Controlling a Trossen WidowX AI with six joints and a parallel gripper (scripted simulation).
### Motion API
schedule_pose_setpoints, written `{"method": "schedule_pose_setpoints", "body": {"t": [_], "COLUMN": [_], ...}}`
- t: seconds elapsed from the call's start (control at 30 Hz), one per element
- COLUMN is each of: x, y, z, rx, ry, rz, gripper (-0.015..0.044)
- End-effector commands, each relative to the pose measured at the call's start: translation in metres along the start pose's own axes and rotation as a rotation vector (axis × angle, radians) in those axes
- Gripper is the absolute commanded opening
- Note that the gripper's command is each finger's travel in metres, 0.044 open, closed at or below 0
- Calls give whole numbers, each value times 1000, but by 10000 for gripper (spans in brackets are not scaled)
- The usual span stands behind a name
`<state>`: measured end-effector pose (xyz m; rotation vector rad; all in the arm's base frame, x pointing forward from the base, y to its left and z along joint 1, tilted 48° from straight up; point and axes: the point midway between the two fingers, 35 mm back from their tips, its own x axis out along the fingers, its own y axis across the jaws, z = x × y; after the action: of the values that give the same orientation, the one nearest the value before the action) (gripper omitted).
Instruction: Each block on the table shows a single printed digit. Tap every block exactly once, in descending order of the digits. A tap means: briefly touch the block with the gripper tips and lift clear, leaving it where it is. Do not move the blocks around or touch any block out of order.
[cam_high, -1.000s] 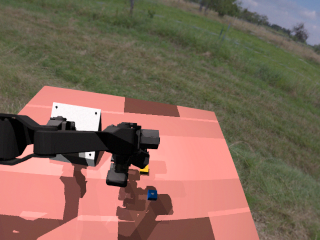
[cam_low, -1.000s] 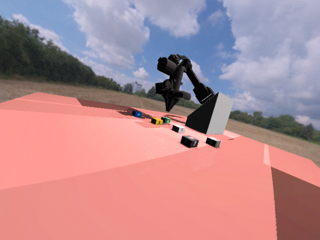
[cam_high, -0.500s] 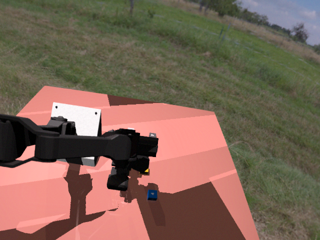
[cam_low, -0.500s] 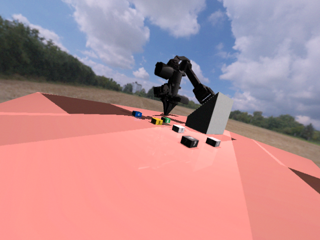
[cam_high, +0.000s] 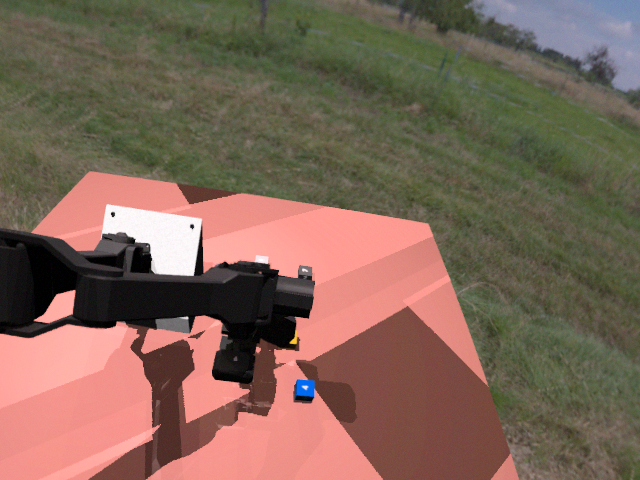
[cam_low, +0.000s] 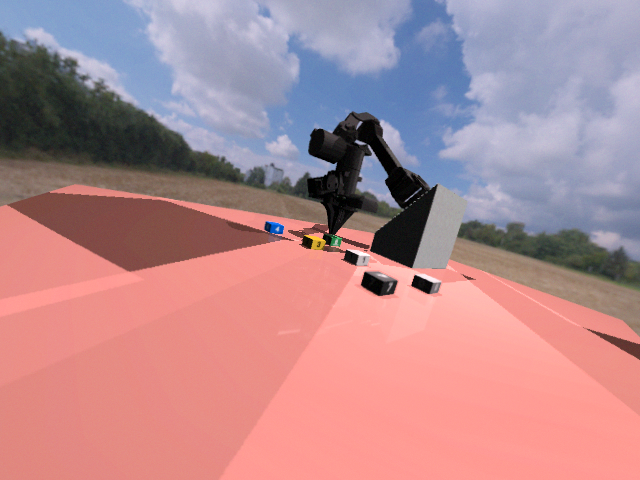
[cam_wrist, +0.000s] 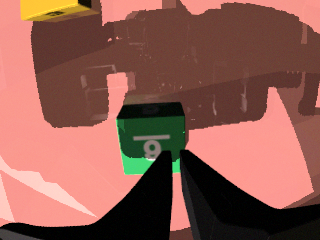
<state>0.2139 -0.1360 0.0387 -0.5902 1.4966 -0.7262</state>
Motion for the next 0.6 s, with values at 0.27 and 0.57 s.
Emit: {"method": "schedule_pose_setpoints", "body": {"t": [0.27,0.57], "x": [-69,-107], "y": [3,-4], "z": [4,17], "rx": [-3,-2], "ry": [-5,-4], "rz": [11,6], "gripper": [20,20]}}
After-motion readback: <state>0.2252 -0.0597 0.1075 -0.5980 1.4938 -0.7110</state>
